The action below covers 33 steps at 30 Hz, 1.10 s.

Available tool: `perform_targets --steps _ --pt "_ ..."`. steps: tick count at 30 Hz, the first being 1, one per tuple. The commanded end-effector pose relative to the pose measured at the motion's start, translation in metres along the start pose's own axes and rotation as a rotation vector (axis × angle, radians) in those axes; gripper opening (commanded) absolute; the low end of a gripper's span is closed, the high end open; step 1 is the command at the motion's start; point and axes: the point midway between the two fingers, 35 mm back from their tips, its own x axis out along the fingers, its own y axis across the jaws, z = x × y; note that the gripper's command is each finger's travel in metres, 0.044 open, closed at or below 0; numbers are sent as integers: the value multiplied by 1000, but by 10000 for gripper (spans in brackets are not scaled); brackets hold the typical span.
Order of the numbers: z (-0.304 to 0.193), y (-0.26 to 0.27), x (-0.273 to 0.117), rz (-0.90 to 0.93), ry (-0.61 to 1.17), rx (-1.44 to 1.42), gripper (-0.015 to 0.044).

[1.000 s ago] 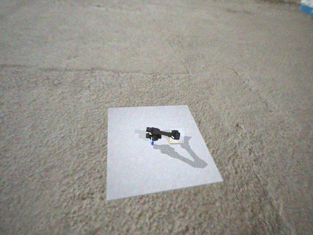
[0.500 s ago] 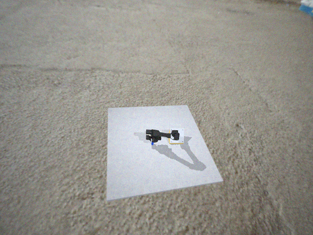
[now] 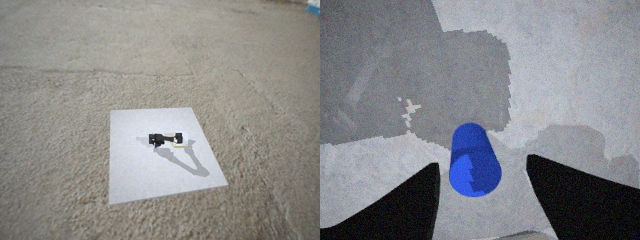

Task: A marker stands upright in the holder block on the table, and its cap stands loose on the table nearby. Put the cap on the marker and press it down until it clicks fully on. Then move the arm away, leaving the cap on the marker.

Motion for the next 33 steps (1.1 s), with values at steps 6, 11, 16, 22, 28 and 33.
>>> perform_targets --steps 6,11,16,22,28,33 --pt "-2 4 17 14 -5 14 237" --pt "-1 4 25 14 -6 14 237" --pt "-1 5 30 14 -7 14 237" --pt "-1 5 30 14 -7 14 145" --pt "-1 5 30 14 -7 14 105" --pt "-1 4 26 14 -6 14 13"
